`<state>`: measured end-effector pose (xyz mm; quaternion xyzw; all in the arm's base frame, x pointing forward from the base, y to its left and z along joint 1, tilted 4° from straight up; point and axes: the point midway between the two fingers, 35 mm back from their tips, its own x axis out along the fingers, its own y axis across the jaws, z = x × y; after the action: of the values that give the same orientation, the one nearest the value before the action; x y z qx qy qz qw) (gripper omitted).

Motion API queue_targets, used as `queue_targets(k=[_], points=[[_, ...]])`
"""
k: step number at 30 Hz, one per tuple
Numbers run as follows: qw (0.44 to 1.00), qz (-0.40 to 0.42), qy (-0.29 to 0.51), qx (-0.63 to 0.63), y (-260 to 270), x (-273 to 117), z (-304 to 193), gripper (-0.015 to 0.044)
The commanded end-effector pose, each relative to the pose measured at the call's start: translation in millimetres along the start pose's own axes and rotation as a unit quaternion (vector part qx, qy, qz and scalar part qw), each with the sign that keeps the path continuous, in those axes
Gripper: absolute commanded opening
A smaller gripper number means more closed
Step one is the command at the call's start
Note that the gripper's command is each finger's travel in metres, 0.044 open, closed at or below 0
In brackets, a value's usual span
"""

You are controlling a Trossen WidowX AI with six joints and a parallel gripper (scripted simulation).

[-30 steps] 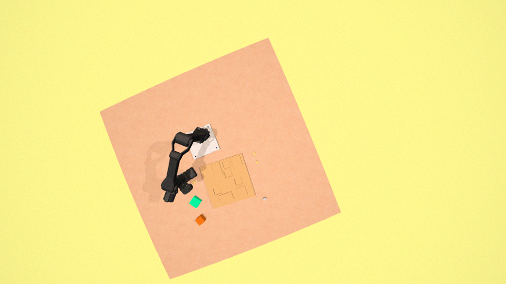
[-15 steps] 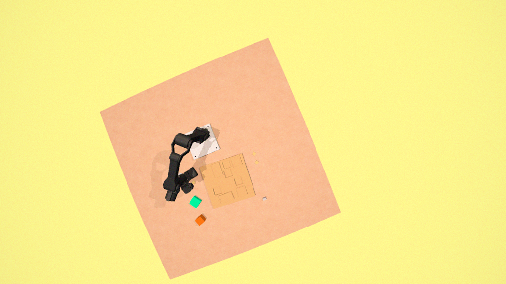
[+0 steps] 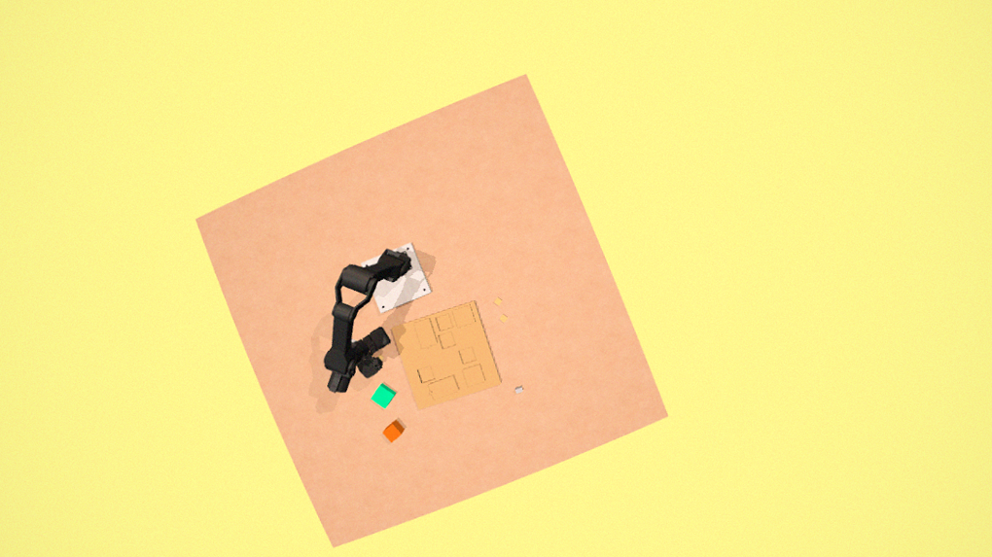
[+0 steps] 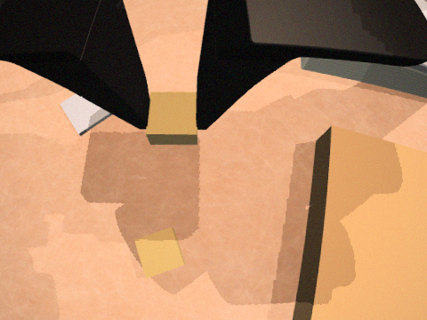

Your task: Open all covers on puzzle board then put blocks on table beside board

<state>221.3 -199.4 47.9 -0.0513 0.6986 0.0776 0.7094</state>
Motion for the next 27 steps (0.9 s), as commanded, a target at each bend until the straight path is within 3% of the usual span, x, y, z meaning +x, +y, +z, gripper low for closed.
queue_targets(k=[1, 27], points=[[1.0, 0.005, 0.005, 0.0, 2.0, 10.2, -1.9, 0.008], [1.0, 0.005, 0.005, 0.0, 6.6, 46.0, -5.3, 0.008]])
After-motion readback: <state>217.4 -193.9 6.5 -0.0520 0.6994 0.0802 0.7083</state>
